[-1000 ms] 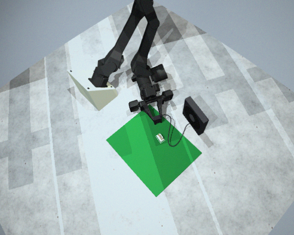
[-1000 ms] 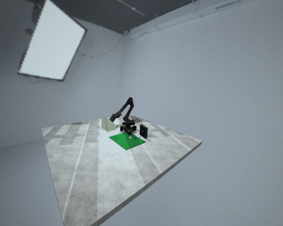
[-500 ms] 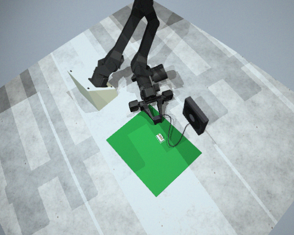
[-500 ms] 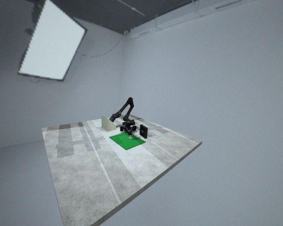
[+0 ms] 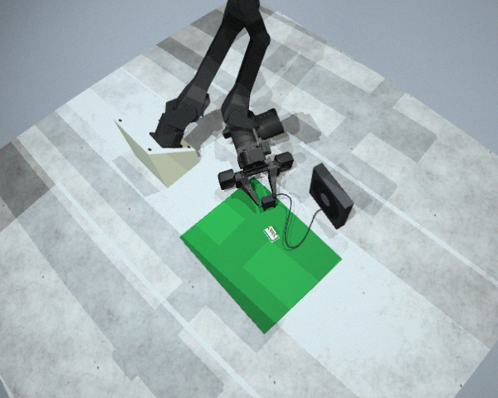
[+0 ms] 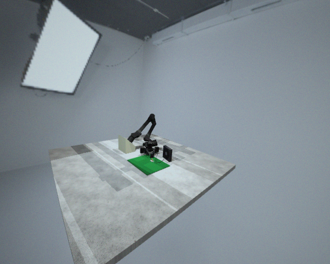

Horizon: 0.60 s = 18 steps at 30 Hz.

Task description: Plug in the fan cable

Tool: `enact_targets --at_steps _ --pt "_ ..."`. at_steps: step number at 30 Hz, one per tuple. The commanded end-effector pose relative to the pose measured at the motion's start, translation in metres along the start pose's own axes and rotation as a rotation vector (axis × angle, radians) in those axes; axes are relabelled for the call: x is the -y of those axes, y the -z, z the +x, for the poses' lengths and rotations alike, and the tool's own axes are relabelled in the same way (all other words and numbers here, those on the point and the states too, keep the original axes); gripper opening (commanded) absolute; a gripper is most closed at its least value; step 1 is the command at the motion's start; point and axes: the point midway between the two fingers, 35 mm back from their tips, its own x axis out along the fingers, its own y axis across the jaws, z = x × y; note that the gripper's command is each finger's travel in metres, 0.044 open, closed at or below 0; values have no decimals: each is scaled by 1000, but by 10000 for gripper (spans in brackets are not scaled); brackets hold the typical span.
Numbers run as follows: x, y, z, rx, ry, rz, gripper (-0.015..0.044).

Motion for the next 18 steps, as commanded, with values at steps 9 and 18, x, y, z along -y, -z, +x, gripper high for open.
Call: enact_targets --at_steps 9,18 --pt "0 0 0 0 0 0 205" --pt "-1 4 -15 -18 22 7 205"
